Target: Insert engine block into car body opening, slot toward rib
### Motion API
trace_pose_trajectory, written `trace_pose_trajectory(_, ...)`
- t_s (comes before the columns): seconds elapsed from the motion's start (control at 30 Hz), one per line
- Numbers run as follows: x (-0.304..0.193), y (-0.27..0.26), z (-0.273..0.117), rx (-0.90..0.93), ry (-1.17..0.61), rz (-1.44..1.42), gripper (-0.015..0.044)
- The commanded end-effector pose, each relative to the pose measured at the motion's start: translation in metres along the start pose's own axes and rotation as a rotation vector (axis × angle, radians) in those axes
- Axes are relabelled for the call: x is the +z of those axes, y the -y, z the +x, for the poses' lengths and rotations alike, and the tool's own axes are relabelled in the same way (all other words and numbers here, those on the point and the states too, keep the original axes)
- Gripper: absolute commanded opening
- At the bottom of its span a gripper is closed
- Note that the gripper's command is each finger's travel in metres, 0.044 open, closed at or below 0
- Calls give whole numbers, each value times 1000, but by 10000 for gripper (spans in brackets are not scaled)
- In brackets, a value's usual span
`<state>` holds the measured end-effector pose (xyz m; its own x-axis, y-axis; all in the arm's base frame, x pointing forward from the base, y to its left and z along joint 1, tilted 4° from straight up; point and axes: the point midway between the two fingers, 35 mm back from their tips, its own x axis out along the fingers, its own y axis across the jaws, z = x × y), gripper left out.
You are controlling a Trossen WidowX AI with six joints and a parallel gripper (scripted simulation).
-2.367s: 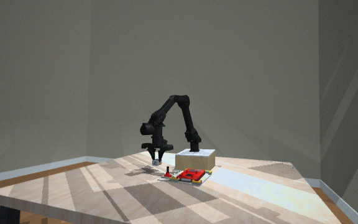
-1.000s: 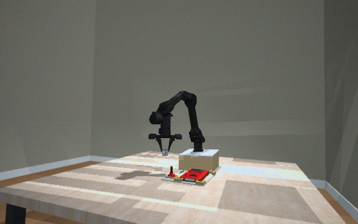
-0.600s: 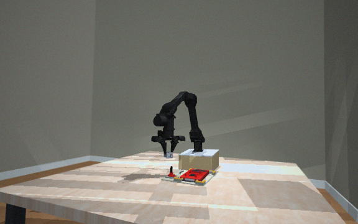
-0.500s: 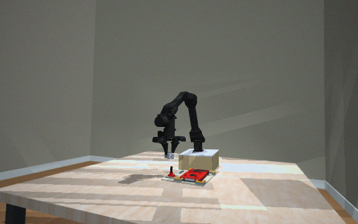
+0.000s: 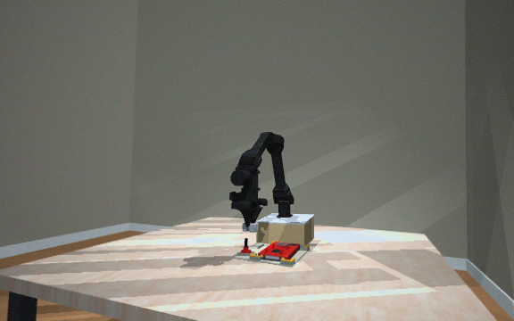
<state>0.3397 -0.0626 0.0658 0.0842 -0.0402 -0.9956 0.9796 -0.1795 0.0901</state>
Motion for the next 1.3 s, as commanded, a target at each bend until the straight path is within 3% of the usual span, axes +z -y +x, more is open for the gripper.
trace_pose_trajectory(0.0, -9, 0, 5, -3, 6, -147, 0)
trace_pose_trajectory(1.27, -94, 8, 35, -1, 0, -1435, 0)
